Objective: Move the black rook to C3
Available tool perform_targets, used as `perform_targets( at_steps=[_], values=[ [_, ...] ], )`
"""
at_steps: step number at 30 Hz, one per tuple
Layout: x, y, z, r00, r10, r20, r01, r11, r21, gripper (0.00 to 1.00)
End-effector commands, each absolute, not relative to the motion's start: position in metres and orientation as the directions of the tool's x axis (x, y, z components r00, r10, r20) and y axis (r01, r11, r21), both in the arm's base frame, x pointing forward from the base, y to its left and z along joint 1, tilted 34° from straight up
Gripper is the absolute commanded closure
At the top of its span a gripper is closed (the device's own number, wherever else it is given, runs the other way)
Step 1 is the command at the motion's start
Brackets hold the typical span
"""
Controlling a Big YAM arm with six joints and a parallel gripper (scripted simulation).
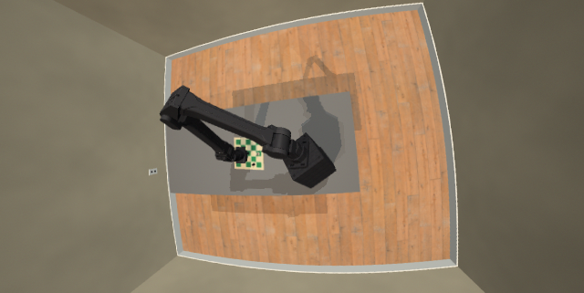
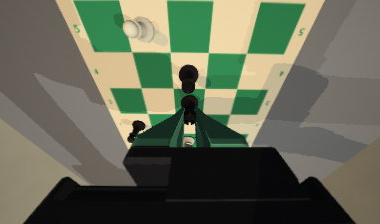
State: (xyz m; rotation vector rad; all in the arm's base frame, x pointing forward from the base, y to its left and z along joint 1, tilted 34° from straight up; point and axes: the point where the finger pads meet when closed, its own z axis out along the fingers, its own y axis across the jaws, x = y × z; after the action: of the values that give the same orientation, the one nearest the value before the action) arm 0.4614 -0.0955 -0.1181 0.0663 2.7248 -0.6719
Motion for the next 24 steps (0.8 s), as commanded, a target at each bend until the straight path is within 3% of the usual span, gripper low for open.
perform_targets(
  at_steps=[1, 24],
  values=[
    [0.4616, -0.1042, -0.1229, -0.942, -0.023, -0.335, 0.136, 0.886, -0.443, 1.00],
    [0.4580, -0.1037, -0.1244, -0.944, -0.027, -0.330, 0.130, 0.886, -0.445, 1.00]
  ],
)
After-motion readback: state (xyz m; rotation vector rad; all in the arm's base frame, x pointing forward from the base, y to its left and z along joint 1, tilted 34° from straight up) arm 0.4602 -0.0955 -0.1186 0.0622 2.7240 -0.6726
